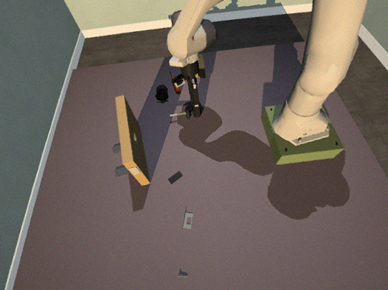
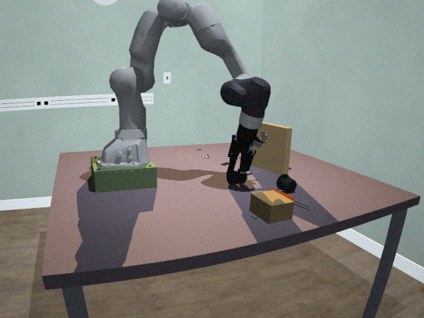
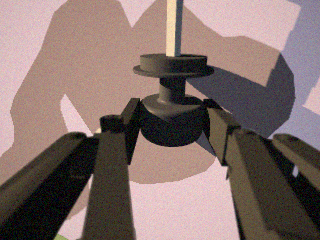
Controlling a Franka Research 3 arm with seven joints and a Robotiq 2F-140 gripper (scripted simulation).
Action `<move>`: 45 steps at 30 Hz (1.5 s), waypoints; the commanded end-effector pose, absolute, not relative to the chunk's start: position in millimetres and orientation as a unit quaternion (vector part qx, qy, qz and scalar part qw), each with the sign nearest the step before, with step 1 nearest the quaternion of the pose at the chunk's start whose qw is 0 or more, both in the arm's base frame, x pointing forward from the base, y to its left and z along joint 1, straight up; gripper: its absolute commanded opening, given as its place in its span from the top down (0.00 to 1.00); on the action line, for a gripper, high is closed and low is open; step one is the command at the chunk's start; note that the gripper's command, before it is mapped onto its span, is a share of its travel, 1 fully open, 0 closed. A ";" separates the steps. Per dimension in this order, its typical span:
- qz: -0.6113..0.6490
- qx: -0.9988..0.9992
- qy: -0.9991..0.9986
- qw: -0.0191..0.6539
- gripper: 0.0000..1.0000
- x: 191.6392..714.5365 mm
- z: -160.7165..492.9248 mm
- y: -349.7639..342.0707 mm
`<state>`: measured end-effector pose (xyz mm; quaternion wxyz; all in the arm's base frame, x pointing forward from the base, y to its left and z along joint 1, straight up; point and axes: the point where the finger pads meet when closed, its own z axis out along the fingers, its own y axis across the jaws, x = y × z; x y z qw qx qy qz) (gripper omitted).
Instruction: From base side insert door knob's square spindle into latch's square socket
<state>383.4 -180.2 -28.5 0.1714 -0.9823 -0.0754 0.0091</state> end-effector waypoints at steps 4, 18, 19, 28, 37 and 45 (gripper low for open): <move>0.009 -0.982 -0.077 0.172 0.58 383.3 -22.7 -179.4; 0.009 -0.982 -0.077 0.172 0.58 383.2 4.9 -179.3; 0.009 -0.982 -0.077 0.172 0.58 383.2 5.1 -179.3; 0.009 -0.982 -0.077 0.172 0.58 383.2 8.6 -179.3; 0.009 -0.982 -0.077 0.172 0.58 383.2 27.6 -179.3; 0.009 -0.982 -0.077 0.172 0.58 383.2 39.5 -179.3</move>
